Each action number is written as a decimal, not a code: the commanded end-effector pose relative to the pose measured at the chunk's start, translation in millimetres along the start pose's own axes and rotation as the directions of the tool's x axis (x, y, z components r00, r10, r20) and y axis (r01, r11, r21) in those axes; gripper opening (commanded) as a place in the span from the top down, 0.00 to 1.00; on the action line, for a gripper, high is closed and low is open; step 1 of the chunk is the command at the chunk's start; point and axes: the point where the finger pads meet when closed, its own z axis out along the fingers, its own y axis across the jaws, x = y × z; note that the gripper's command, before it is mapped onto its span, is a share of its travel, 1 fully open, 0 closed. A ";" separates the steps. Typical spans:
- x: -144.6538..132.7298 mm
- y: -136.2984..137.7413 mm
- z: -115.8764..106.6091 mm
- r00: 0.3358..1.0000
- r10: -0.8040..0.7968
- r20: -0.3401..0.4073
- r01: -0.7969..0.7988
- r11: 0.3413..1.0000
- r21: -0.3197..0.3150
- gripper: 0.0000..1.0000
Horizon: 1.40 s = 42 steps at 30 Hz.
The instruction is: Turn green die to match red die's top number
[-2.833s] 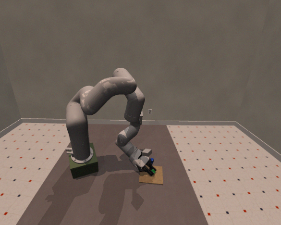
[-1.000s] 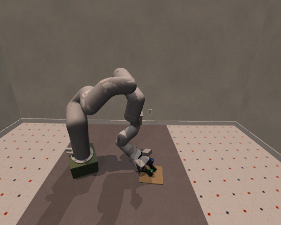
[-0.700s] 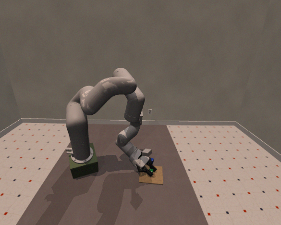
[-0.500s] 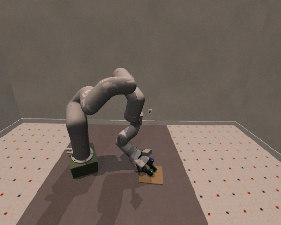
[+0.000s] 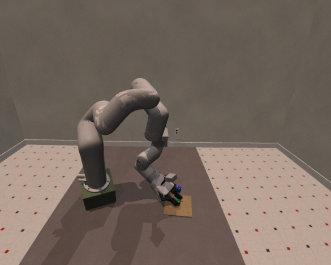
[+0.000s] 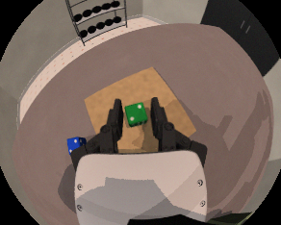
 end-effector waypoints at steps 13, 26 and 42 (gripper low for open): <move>0.9 -0.7 -36.2 1.000 0.002 -0.001 -0.002 1.000 0.000 0.58; 23.9 -0.7 -48.4 1.000 0.002 -0.001 -0.002 1.000 0.000 0.58; 53.9 -0.6 -64.5 1.000 0.002 -0.001 -0.002 1.000 0.000 0.58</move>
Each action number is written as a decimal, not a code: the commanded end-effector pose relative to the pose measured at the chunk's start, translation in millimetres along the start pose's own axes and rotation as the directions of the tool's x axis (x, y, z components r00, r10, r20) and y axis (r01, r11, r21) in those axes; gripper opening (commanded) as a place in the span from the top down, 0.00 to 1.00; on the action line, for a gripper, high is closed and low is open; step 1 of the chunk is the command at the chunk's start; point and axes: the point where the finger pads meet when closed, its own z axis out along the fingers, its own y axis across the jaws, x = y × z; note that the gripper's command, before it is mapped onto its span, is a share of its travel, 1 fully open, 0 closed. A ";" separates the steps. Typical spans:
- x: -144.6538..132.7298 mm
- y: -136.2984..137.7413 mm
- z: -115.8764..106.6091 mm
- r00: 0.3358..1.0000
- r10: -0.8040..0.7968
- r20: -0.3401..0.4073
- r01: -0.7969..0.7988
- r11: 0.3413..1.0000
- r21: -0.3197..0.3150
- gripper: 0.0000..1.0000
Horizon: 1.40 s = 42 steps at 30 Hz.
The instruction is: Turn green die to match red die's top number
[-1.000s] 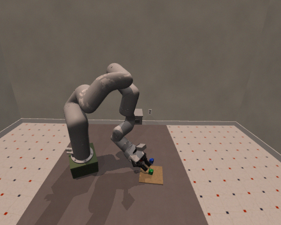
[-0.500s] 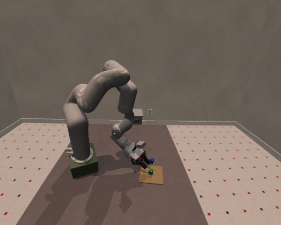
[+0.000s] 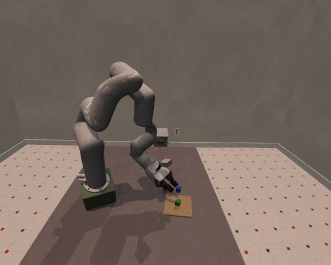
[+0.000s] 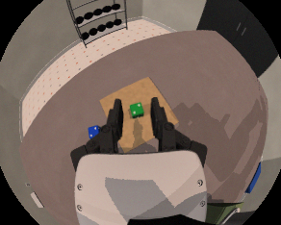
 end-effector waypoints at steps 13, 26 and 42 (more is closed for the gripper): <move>11.5 -0.7 3.2 0.986 0.001 0.170 -0.001 1.000 0.001 0.58; 23.8 0.7 11.8 0.907 -0.001 0.422 0.003 1.000 -0.004 0.58; 38.9 0.5 21.6 0.730 0.000 0.684 0.005 1.000 -0.005 0.58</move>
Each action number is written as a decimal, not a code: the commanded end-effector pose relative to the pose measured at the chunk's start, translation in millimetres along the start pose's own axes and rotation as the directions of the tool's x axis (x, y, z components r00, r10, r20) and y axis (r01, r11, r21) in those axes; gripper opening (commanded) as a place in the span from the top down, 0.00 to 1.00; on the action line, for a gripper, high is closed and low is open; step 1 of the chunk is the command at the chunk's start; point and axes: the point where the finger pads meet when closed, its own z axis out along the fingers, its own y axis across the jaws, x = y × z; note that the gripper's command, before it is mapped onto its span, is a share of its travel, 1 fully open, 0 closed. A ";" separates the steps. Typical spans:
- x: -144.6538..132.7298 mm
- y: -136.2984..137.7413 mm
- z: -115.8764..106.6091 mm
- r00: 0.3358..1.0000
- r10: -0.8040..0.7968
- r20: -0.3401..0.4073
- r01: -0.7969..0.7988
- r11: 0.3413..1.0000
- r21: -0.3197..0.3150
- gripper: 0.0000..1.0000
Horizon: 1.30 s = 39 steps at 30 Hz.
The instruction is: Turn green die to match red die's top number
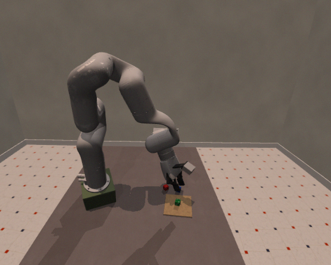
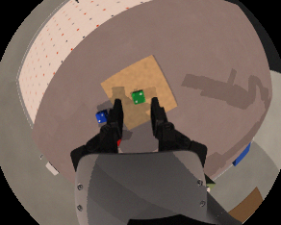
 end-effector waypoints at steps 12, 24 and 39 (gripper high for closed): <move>14.8 0.8 -1.3 0.954 -0.005 0.301 0.016 0.999 -0.035 0.58; 23.3 0.8 -2.0 0.904 0.001 0.428 0.016 0.999 -0.034 0.58; 23.6 0.5 -2.3 0.899 0.000 0.437 0.015 0.999 -0.032 0.00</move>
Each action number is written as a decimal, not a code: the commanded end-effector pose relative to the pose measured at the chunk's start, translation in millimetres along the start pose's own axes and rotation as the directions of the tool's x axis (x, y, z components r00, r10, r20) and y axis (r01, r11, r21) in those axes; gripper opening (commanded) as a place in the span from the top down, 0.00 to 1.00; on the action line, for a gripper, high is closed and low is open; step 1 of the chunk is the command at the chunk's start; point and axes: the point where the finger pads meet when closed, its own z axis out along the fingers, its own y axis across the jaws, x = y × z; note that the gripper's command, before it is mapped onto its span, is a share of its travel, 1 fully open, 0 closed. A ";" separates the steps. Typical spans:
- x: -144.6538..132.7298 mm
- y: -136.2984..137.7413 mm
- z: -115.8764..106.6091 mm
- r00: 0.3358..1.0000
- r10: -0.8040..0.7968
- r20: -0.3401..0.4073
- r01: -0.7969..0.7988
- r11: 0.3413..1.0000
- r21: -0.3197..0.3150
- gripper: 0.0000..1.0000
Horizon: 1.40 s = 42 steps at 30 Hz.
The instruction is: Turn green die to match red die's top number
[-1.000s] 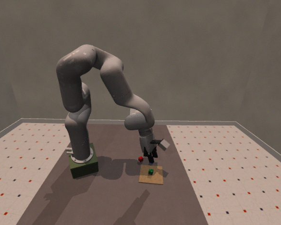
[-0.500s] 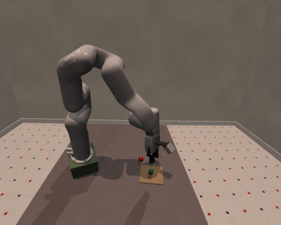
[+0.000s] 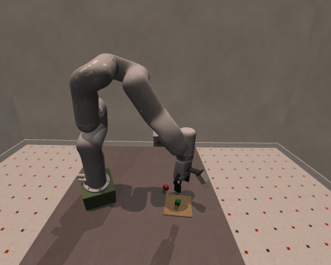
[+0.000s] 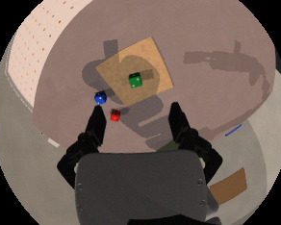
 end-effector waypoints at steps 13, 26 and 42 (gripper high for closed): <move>-10.4 -2.1 34.9 0.964 -0.265 0.001 0.265 0.964 0.002 0.00; -10.6 -2.1 35.3 0.963 -0.268 0.001 0.268 0.963 0.002 0.58; -10.6 -2.1 35.3 0.963 -0.268 0.001 0.268 0.963 0.002 0.58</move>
